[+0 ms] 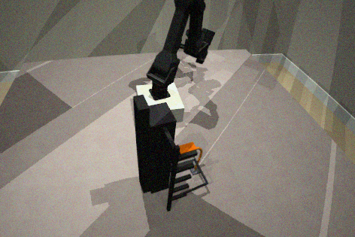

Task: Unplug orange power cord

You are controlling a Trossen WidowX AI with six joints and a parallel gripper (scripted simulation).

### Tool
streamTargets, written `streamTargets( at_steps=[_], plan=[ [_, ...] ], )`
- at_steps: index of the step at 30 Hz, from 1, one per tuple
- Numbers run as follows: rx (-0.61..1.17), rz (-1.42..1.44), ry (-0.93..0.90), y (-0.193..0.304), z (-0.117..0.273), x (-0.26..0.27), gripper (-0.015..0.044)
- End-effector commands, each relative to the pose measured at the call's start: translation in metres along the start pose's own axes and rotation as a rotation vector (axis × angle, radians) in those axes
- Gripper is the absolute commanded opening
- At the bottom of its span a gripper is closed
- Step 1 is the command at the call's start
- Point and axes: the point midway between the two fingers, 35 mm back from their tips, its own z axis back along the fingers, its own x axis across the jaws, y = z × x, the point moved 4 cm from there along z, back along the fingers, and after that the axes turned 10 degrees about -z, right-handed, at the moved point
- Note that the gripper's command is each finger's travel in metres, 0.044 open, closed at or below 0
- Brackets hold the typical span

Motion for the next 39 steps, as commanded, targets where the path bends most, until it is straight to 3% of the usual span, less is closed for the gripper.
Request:
streamTargets(
  at_steps=[1, 9, 16, 23, 31, 39],
  plan=[
    [-0.002, 0.000, 0.009, -0.001, 0.001, -0.002, 0.0374],
    [-0.055, -0.001, 0.414, -0.024, 0.084, -0.082, 0.0164],
    [-0.036, -0.042, 0.753, -0.025, 0.183, -0.126, 0.0160],
    [0.026, -0.165, 1.049, -0.006, 0.287, -0.133, 0.0160],
    [0.111, -0.330, 1.275, 0.024, 0.377, -0.109, 0.0160],
    [0.279, -0.527, 1.454, 0.070, 0.472, -0.040, 0.0160]
  ],
)
